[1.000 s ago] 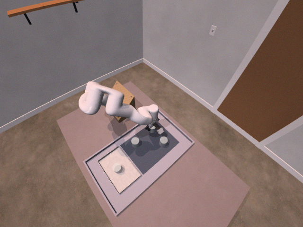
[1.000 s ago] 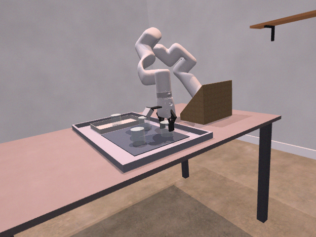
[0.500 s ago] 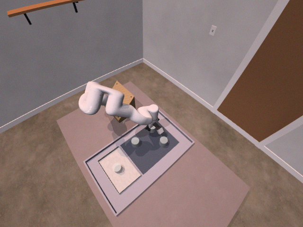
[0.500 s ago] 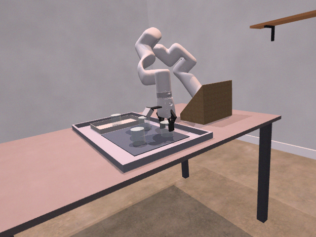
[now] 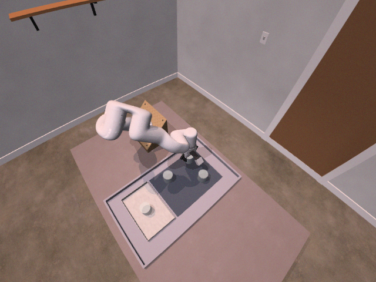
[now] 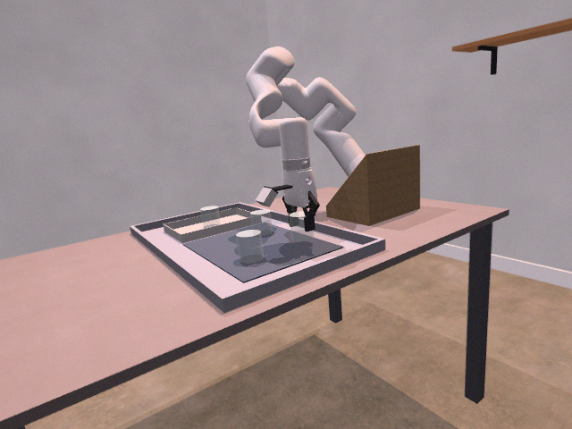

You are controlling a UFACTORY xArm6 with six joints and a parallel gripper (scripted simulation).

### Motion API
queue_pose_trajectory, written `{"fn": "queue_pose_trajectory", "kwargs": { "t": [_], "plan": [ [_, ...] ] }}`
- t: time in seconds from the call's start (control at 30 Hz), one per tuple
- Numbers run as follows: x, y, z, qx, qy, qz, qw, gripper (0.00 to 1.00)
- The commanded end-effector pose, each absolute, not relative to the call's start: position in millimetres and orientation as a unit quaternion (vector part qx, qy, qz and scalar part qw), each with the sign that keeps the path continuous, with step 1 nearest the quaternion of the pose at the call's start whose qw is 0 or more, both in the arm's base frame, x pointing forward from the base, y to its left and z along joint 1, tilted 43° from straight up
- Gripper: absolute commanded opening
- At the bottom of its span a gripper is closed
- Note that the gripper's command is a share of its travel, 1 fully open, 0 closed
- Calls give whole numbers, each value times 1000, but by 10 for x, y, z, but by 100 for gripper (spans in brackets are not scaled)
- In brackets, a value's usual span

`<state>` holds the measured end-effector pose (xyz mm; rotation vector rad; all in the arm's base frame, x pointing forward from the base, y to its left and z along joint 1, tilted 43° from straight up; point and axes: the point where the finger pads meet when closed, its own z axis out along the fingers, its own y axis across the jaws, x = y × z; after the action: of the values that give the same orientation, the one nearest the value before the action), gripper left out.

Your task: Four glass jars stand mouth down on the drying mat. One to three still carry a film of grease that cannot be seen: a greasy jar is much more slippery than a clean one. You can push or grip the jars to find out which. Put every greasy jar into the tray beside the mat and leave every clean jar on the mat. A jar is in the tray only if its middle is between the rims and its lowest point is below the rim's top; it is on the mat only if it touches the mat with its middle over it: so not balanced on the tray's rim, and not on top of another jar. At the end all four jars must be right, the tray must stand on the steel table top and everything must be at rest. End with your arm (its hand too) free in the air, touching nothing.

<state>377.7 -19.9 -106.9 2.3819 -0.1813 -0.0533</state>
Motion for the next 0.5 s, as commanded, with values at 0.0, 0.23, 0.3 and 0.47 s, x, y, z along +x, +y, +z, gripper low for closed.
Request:
{"fn": "queue_pose_trajectory", "kwargs": {
  "t": [0.0, 0.23, 0.3, 0.47],
  "plan": [
    [3801, -106, -971, 927, -71, -19, 367, 0],
    [3813, -16, -873, 927, -71, -19, 367, 0],
    [3817, 20, -835, 927, -71, -19, 367, 0],
    [3829, 110, -737, 927, -71, -19, 367, 0]
  ]
}}
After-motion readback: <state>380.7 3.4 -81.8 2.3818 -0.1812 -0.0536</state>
